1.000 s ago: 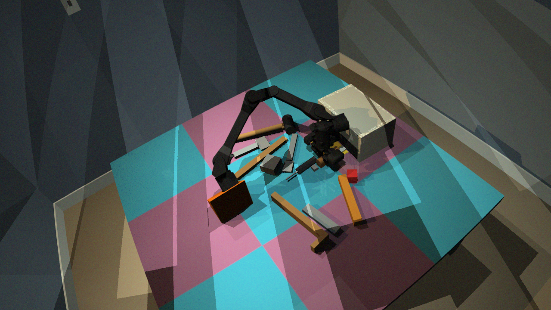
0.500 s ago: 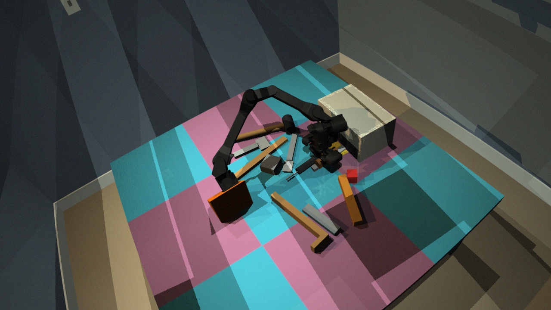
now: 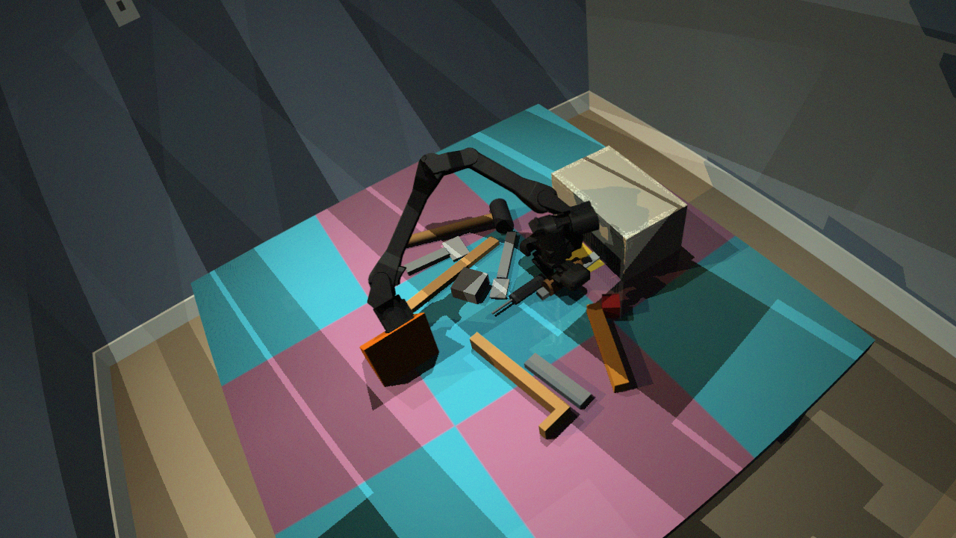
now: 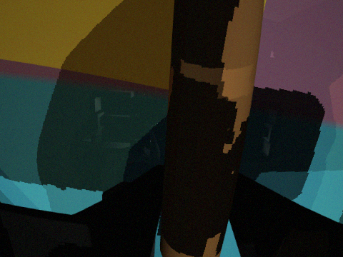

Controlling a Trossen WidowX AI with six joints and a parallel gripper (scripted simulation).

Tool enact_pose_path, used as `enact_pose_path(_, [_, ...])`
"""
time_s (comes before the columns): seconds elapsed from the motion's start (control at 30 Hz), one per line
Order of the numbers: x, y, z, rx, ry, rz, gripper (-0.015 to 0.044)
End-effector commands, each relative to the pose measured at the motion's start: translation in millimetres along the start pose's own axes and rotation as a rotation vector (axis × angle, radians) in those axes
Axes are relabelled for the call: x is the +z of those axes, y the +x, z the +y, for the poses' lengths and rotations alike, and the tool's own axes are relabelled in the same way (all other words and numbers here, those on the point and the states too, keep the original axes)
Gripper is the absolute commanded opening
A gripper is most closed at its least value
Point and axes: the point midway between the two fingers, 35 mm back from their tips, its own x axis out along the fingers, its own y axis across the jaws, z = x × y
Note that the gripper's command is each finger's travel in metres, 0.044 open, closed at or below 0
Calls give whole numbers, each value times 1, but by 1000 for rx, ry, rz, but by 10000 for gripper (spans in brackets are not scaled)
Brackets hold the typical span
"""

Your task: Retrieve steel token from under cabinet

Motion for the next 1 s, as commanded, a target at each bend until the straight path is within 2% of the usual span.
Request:
enact_pose_path(0.0, [-6, 1, 0, 3, -2, 2, 0])
enact_pose_path(0.97, [-34, 1, -1, 3, -1, 3, 0])
